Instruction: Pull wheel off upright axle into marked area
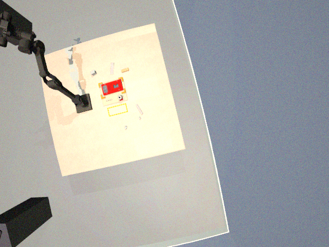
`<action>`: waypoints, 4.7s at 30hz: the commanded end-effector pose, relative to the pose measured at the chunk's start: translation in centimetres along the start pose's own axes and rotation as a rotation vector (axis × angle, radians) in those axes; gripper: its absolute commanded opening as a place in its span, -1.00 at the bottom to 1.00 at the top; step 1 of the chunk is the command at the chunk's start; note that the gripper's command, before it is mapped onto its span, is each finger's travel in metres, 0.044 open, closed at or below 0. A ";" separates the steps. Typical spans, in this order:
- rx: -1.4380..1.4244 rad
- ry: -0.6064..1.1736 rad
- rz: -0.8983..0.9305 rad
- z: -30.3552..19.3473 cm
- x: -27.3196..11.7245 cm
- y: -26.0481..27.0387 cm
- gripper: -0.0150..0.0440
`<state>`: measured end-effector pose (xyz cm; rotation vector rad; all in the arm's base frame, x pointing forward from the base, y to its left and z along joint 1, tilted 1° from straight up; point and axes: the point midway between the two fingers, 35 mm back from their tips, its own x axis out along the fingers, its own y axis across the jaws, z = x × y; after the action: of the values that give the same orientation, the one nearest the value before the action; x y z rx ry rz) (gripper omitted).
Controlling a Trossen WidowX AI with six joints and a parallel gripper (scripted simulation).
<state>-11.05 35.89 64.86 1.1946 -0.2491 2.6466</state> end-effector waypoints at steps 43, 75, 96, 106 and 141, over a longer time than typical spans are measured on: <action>0.375 -0.614 -1.984 16.3 -56.5 -14.0 0.53; 0.966 -1.888 -2.874 9.3 -74.5 23.9 0.53; 0.967 -1.888 -2.874 4.3 -80.0 24.4 0.53; 0.983 -1.880 -2.874 4.5 -79.6 24.4 0.15; 0.979 -1.882 -2.874 5.1 -79.0 24.3 -0.49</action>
<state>36.69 0.62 6.65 1.1280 1.2509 -1.1216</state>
